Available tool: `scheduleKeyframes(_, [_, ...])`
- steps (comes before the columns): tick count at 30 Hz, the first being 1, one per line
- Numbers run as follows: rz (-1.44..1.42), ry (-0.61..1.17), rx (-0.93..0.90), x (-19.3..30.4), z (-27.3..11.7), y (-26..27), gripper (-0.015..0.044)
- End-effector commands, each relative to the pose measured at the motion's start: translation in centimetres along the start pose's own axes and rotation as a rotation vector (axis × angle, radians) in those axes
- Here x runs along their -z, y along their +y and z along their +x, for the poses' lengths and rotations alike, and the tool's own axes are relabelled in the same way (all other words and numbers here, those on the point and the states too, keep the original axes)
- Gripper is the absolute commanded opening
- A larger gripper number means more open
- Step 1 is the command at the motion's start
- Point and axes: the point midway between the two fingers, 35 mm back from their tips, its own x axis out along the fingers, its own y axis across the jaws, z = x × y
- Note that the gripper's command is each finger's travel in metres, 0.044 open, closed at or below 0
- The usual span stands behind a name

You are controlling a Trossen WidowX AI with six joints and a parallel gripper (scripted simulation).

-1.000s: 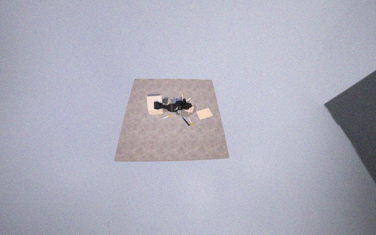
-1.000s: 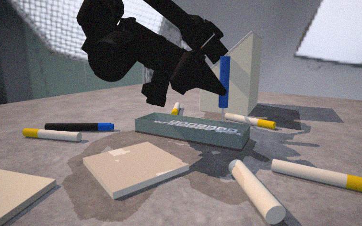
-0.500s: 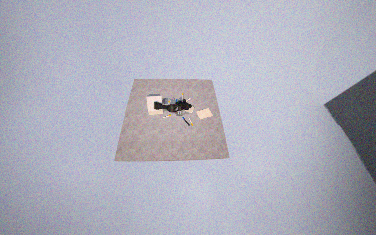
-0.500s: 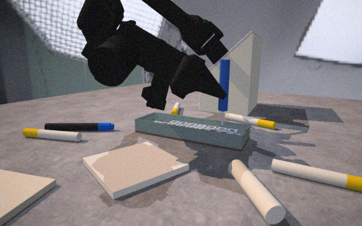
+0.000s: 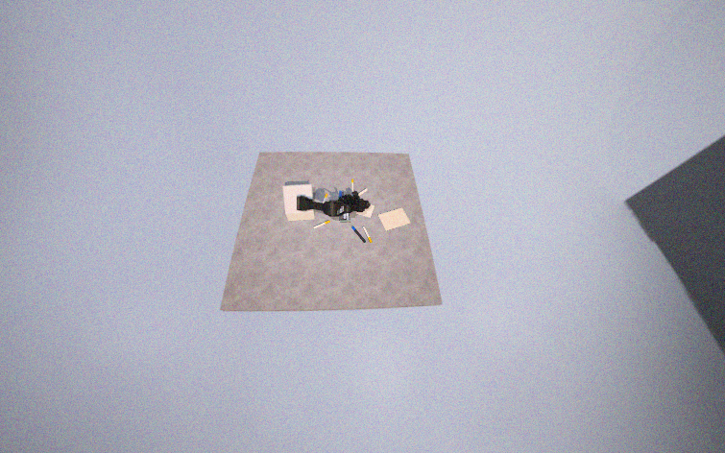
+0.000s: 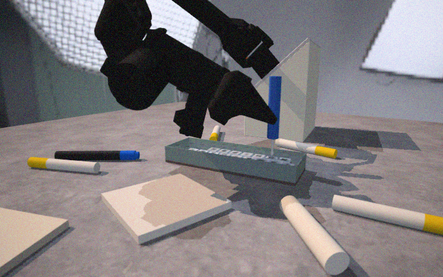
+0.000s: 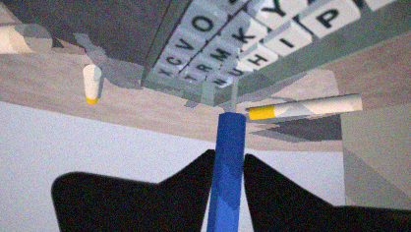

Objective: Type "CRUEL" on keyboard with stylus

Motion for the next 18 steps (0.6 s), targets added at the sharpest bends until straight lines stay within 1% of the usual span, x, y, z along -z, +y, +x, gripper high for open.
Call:
scheduleKeyframes(1, [-0.007, -0.003, 0.002, -0.23, 0.18, 0.01, 0.0081])
scheduleKeyframes(18, [-0.007, -0.003, 0.002, -0.61, 0.40, 0.00, 0.0081])
